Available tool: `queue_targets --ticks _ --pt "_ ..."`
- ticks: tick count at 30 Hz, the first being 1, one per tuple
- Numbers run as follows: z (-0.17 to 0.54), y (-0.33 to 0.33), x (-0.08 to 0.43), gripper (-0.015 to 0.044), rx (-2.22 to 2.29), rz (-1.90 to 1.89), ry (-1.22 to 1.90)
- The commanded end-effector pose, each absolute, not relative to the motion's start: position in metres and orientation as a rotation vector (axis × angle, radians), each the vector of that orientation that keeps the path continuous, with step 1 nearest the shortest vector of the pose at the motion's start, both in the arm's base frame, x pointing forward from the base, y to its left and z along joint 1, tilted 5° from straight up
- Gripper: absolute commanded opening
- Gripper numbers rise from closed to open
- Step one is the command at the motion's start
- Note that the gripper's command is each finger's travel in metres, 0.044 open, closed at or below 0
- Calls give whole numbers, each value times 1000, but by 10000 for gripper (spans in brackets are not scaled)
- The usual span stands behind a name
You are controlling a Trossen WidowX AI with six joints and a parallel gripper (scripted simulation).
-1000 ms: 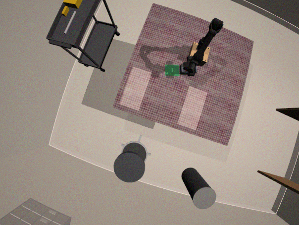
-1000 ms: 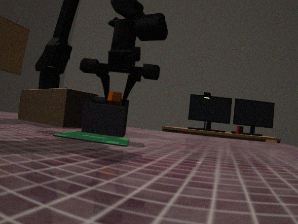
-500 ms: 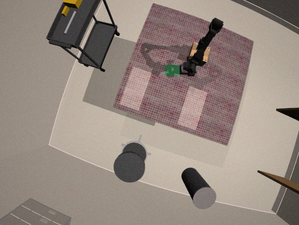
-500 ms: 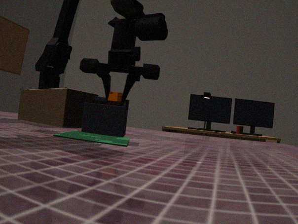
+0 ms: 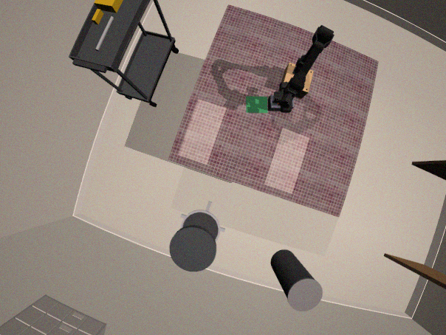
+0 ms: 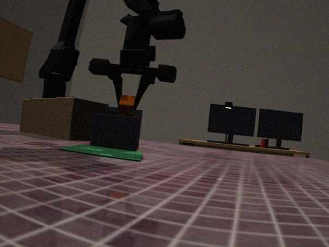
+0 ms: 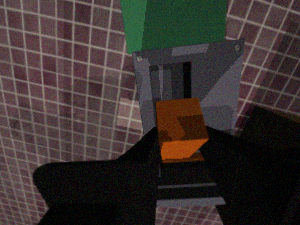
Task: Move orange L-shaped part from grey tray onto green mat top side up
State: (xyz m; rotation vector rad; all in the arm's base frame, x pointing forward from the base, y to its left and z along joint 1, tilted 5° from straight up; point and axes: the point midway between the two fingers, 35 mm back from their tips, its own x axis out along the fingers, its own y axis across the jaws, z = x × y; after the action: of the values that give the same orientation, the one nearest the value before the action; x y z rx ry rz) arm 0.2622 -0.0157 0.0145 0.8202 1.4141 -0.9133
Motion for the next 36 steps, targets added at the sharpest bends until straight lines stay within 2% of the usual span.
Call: queue_targets --ticks 1,36 --pt "24 -16 264 0 820 -911 1406" --pt "79 -14 266 0 819 -911 1406"
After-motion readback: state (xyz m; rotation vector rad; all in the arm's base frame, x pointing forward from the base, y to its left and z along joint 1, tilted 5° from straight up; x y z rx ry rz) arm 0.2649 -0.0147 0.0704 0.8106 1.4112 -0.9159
